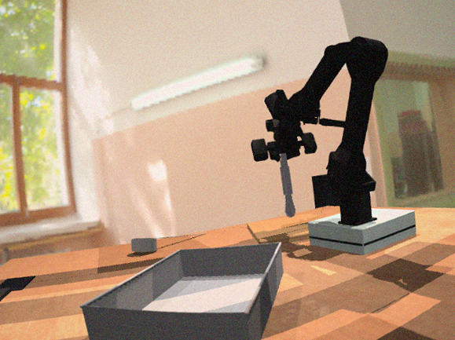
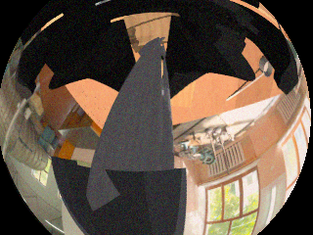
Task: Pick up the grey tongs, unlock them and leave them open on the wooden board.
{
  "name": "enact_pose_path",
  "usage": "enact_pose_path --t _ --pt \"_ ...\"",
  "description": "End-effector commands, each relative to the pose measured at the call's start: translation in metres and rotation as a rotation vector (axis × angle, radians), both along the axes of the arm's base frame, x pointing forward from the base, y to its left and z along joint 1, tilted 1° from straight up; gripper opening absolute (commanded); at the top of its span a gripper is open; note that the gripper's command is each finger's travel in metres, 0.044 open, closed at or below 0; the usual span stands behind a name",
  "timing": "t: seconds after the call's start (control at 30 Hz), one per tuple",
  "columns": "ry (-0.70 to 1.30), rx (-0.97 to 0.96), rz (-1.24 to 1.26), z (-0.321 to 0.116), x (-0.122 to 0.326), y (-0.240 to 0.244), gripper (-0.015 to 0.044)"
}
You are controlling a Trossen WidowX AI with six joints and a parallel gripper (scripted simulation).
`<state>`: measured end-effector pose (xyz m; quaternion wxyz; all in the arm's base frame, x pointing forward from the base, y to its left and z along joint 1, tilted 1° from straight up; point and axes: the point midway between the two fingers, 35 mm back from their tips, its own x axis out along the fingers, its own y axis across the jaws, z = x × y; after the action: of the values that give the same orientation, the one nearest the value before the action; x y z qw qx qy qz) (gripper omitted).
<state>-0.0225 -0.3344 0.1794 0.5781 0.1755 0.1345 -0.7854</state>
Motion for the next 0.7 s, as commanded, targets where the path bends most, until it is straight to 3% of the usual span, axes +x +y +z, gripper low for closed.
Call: enact_pose_path --t 0.0,0.67 --pt "-0.015 0.057 0.005 -0.001 0.0 -0.009 -0.015" --pt "-0.086 0.379 0.03 -0.027 -0.001 -0.032 -0.015"
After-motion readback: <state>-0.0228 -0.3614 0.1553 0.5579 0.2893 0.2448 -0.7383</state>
